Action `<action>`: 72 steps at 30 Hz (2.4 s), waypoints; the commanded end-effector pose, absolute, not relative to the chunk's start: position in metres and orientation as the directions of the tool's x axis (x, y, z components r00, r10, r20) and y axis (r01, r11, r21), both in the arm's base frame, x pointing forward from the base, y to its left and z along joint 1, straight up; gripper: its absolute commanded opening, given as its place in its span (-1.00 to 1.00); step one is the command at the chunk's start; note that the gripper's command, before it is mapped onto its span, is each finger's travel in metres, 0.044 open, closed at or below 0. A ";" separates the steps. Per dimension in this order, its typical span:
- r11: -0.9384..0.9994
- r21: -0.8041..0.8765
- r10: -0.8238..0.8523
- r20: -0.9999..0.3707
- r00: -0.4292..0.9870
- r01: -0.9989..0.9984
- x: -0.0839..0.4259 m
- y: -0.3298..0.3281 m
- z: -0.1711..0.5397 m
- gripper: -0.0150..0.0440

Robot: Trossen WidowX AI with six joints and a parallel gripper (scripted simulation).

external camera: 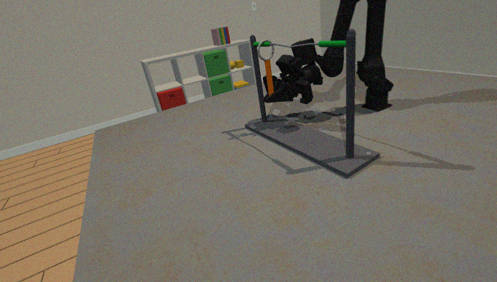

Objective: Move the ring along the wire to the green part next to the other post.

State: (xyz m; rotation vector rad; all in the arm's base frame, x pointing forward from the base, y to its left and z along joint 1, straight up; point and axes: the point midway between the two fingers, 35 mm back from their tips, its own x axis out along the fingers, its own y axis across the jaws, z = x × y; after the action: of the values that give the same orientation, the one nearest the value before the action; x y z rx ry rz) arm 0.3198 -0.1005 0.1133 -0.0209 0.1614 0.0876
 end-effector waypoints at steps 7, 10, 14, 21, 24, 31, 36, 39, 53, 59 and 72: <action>0.996 -0.017 0.084 -0.161 0.983 -0.088 0.320 -0.101 0.126 -1.00; 0.996 -0.017 0.083 -0.161 0.983 -0.087 0.320 -0.101 0.129 -1.00; 0.996 -0.017 0.083 -0.161 0.983 -0.087 0.320 -0.101 0.129 -1.00; 0.996 -0.017 0.083 -0.161 0.983 -0.087 0.320 -0.101 0.129 -1.00; 0.996 -0.017 0.083 -0.161 0.983 -0.087 0.320 -0.101 0.129 -1.00; 0.996 -0.017 0.083 -0.161 0.983 -0.087 0.320 -0.101 0.129 -1.00; 0.996 -0.017 0.083 -0.161 0.983 -0.087 0.320 -0.101 0.129 -1.00; 0.996 -0.017 0.083 -0.161 0.983 -0.087 0.320 -0.101 0.129 -1.00; 0.996 -0.016 0.085 -0.179 0.980 -0.089 0.317 -0.091 0.129 -1.00; 0.996 -0.016 0.084 -0.236 0.968 -0.090 0.310 -0.086 0.130 -1.00; 0.995 -0.025 0.085 -0.251 0.964 -0.095 0.307 -0.072 0.130 -1.00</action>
State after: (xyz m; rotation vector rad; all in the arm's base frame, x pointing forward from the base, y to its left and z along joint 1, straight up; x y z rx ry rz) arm 0.3077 -0.0757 0.1311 -0.0287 0.2488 0.0910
